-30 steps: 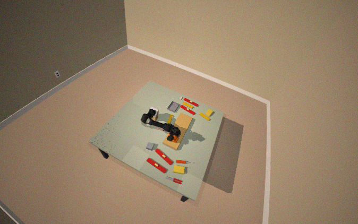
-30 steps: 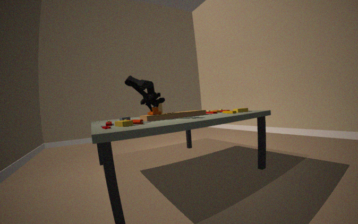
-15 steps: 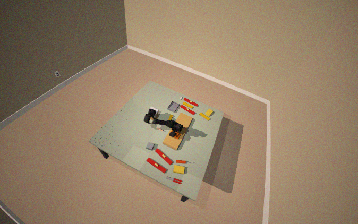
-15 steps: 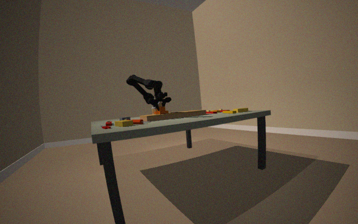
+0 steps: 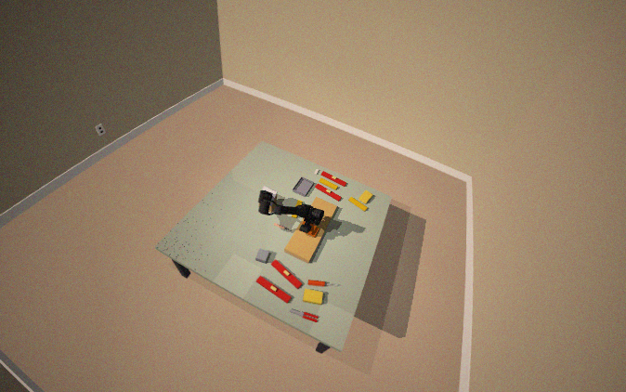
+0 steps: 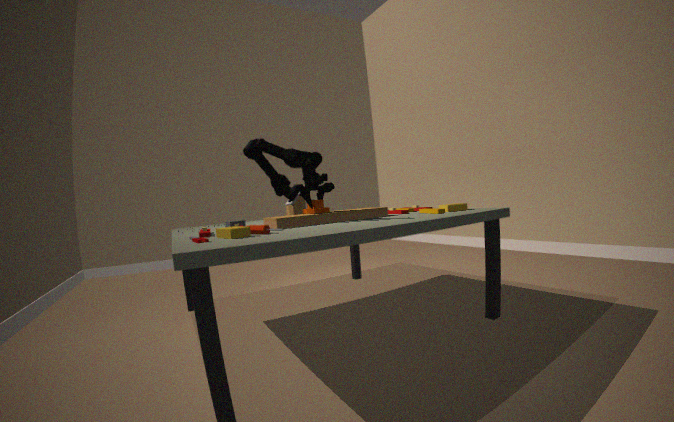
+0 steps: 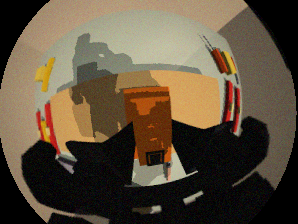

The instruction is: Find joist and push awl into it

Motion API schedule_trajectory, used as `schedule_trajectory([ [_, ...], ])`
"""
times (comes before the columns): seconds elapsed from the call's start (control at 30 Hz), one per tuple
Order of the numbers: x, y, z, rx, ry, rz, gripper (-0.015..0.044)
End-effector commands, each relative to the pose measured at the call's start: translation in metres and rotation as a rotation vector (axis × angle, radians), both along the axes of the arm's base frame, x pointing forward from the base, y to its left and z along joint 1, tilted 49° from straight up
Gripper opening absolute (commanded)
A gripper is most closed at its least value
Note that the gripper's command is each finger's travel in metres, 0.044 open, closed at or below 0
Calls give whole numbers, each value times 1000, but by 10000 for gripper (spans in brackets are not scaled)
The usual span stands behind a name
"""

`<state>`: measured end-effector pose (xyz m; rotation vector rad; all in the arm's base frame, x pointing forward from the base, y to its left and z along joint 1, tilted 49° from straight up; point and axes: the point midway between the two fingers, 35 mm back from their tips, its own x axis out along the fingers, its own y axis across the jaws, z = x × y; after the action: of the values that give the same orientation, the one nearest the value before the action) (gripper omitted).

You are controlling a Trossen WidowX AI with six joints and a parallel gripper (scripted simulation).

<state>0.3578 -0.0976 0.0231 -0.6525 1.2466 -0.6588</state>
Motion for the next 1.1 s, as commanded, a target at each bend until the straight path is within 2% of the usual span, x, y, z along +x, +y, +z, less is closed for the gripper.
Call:
schedule_trajectory([
  [0.0, 2, 12, -15, 1, -2, -2, 0],
  [1.07, 14, 94, -108, 6, -5, -2, 0],
])
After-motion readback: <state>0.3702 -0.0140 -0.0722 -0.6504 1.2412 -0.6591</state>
